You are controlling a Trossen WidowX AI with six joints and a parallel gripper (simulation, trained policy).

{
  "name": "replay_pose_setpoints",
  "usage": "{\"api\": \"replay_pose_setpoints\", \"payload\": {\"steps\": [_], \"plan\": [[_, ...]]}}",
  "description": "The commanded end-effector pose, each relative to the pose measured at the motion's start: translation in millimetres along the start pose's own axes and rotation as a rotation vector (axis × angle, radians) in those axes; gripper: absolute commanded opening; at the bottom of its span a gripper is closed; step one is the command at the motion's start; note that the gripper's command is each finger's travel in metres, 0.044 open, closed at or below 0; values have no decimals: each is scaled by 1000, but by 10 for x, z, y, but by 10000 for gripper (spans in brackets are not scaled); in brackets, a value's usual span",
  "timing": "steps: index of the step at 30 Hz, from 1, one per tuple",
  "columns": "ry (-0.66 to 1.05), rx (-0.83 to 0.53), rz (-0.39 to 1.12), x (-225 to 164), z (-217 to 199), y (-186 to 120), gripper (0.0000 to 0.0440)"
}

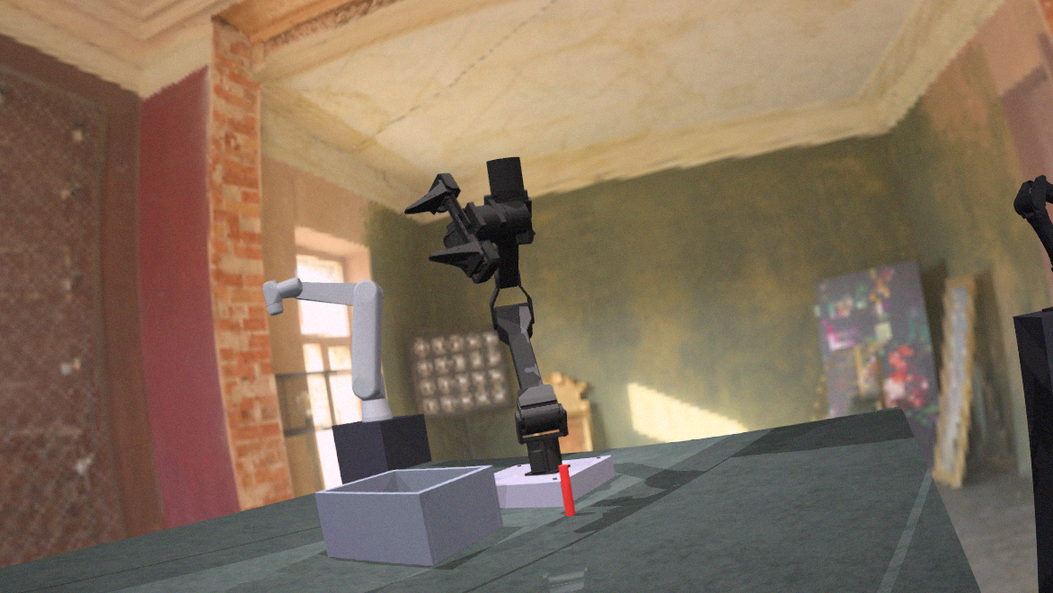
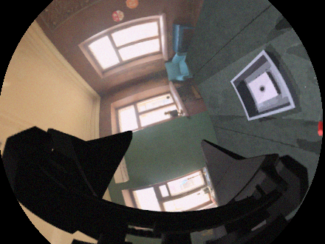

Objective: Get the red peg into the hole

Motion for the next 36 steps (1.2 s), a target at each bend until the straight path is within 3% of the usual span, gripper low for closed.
{"api": "replay_pose_setpoints", "payload": {"steps": [1,36], "plan": [[-120,-64,37,-85,-148,57,440],[-1057,-682,490,-384,-1500,133,440]]}}
Point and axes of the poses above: the point midway between the two fingers, 35 mm back from their tips, its own y axis out along the fingers, its own z axis across the jaws, x = y × z, the point moved 8 cm from there along -y, back along the fingers, and after that the axes turned 12 degrees about -y, right-handed, at the moved point
